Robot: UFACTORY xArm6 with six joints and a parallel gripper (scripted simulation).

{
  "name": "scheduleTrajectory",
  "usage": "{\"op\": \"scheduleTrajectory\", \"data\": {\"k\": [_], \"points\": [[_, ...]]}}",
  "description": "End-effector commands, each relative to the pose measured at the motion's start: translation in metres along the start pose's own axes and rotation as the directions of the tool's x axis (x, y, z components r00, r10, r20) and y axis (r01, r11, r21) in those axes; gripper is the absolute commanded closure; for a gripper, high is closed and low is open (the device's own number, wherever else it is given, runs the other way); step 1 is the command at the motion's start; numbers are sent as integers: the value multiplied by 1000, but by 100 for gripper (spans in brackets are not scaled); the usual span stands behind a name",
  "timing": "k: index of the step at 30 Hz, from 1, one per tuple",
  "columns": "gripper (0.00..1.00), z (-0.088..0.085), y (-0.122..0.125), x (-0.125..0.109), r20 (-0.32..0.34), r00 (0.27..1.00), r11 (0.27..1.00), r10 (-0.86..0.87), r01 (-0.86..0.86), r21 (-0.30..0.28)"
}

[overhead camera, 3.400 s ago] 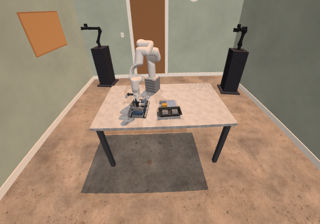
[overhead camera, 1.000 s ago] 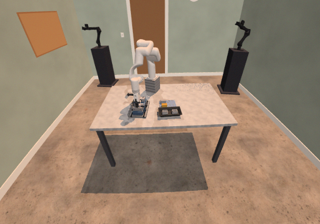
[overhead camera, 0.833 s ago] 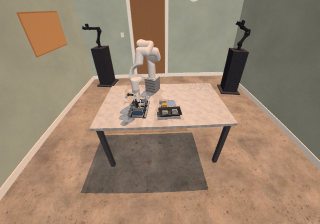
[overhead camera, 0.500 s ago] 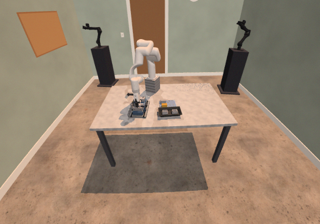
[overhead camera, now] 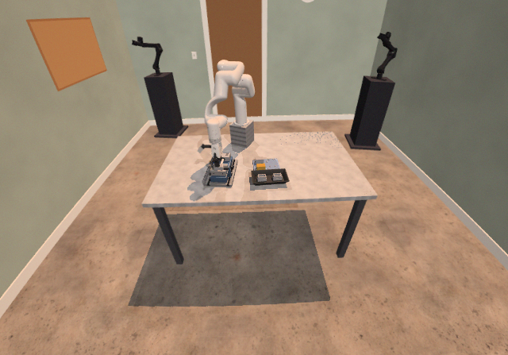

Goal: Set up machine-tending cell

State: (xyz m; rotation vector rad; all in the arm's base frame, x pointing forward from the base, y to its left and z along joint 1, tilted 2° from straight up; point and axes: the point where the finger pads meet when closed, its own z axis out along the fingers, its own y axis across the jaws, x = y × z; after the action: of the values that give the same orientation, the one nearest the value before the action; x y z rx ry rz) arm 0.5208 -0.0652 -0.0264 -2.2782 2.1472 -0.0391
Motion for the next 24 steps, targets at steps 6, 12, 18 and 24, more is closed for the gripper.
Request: {"op": "scheduleTrajectory", "data": {"k": [6, 12, 18, 24], "points": [[31, -30, -2, 0, -1, 1000, 1000, 0, 0, 6], [31, -43, -2, 0, -1, 1000, 1000, 0, 0, 6], [31, -51, -2, 0, -1, 1000, 1000, 0, 0, 6], [31, -53, -2, 0, -1, 1000, 1000, 0, 0, 6]]}}
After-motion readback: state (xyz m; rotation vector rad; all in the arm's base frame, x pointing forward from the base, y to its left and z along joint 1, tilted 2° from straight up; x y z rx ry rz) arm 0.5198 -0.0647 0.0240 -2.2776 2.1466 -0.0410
